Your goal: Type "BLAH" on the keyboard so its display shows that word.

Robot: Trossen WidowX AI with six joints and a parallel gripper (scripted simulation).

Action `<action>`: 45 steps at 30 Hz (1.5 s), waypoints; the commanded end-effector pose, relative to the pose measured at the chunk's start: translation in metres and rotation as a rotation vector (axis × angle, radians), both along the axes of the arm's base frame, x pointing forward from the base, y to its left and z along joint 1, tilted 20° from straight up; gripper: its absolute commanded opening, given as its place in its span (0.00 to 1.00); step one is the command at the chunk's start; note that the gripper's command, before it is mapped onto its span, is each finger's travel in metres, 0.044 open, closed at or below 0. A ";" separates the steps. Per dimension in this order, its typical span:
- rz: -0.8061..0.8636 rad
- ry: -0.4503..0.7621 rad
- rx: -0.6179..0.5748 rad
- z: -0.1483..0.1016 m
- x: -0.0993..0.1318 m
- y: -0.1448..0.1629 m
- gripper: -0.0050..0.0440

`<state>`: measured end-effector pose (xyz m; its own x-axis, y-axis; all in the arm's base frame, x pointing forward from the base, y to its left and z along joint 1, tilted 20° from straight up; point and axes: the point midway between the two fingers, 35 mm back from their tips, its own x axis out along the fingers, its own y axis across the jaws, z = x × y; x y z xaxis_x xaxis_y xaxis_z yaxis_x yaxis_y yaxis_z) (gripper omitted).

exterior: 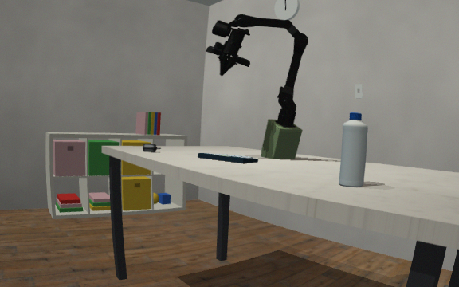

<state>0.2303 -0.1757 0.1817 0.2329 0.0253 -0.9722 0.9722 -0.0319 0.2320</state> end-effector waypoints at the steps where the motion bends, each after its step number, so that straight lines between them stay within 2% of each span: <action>1: 0.000 -0.013 -0.012 0.005 0.001 -0.001 0.10; 17: 0.000 -0.013 -0.012 0.005 0.001 -0.001 0.10; 19: 0.050 -0.006 -0.001 -0.005 0.006 0.005 0.10; 21: 0.174 -0.013 -0.008 -0.019 0.019 0.017 0.10; 23: 0.373 -0.027 -0.019 -0.043 0.036 0.041 0.10; 25: 0.489 -0.039 -0.029 -0.064 0.049 0.065 0.10; 32: 0.928 -0.066 -0.027 -0.119 0.059 0.136 0.08; 34: 0.928 -0.066 -0.027 -0.119 0.059 0.136 0.08; 35: 1.075 -0.096 -0.049 -0.125 0.062 0.143 0.06; 37: 1.191 -0.100 -0.039 -0.148 0.054 0.175 0.03; 39: 1.310 -0.121 -0.045 -0.160 0.049 0.193 0.00; 45: 1.678 -0.180 -0.051 -0.194 0.023 0.240 0.00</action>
